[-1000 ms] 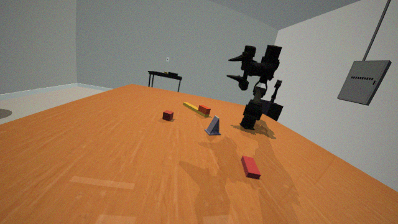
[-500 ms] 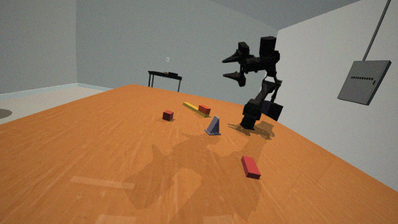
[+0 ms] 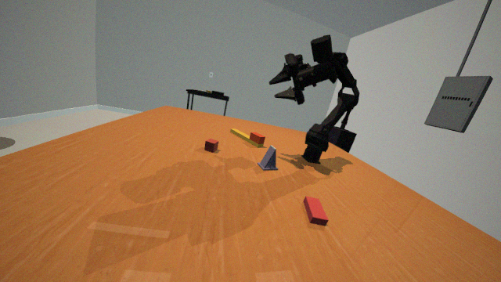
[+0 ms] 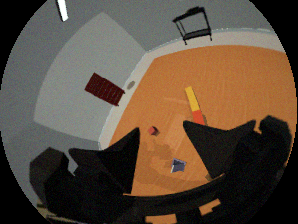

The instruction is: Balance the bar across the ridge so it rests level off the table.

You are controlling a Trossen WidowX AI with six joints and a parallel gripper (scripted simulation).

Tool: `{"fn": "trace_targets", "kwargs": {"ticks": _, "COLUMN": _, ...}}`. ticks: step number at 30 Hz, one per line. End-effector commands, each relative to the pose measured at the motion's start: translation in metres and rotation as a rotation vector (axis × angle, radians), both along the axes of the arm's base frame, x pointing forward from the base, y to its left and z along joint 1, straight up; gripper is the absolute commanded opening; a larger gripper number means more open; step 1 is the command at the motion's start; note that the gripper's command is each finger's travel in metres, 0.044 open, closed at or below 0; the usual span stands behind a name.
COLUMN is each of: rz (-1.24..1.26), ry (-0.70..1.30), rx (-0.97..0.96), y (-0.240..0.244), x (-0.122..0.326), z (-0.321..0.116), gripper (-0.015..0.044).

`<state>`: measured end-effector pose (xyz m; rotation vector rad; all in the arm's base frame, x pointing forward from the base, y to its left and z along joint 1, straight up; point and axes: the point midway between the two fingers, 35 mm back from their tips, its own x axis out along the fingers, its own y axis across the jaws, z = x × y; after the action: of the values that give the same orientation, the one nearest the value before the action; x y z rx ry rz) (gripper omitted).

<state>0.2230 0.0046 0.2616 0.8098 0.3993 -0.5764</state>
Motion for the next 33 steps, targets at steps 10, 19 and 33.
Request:
{"fn": "trace_targets", "kwargs": {"ticks": 10, "rz": -0.002, "ry": 0.238, "rx": -0.073, "y": -0.019, "x": 0.023, "z": -0.017, "gripper": 0.0315}}
{"fn": "trace_targets", "kwargs": {"ticks": 19, "rz": -0.003, "ry": 0.382, "rx": -0.082, "y": -0.037, "x": 0.036, "z": -0.030, "gripper": 0.0315}}
{"fn": "trace_targets", "kwargs": {"ticks": 33, "rz": 0.021, "ry": 0.614, "rx": -0.031, "y": -0.071, "x": 0.052, "z": -0.054, "gripper": 0.0315}}
